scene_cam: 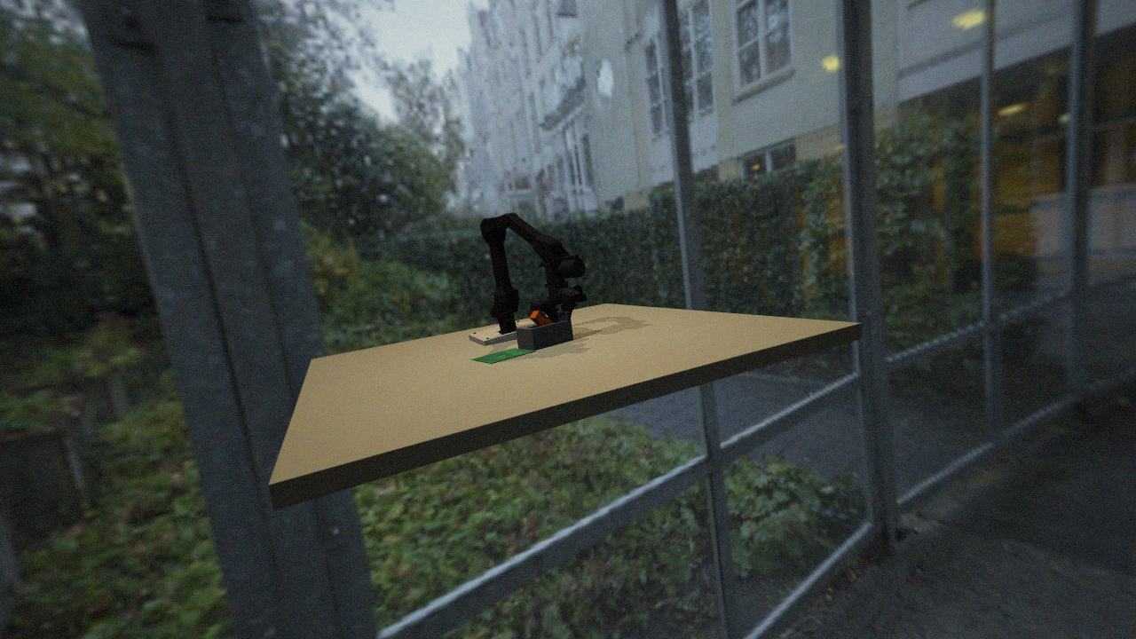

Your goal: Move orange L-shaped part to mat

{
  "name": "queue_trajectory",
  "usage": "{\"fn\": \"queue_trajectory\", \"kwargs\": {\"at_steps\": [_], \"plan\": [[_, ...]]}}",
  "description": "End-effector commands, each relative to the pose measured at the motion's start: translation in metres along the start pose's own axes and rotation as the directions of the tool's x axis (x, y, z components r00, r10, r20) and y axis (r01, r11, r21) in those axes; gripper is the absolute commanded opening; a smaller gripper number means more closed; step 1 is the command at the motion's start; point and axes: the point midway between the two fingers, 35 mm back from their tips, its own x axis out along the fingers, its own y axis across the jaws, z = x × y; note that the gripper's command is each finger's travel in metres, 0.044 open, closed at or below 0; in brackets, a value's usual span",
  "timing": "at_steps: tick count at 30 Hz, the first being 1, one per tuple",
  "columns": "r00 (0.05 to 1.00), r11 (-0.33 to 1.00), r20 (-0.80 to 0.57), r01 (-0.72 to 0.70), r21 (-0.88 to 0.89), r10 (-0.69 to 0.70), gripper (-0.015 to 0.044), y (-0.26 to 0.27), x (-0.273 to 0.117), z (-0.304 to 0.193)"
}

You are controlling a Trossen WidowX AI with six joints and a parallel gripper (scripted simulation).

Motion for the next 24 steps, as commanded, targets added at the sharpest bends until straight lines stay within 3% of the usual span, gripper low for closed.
{"fn": "queue_trajectory", "kwargs": {"at_steps": [1, 14, 21, 24], "plan": [[1.0, 1.0, 0.0, 0.0, 0.0, 0.0, 0.018, 0.0, 0.0, 0.0], [1.0, 1.0, -0.008, 0.004, -0.001, -0.004, 0.018, 0.01, -0.019, -0.001], [1.0, 1.0, -0.008, 0.004, -0.001, -0.004, 0.018, 0.001, -0.095, 0.001], [1.0, 1.0, -0.008, 0.004, -0.001, -0.005, 0.018, -0.001, -0.108, -0.001]]}}
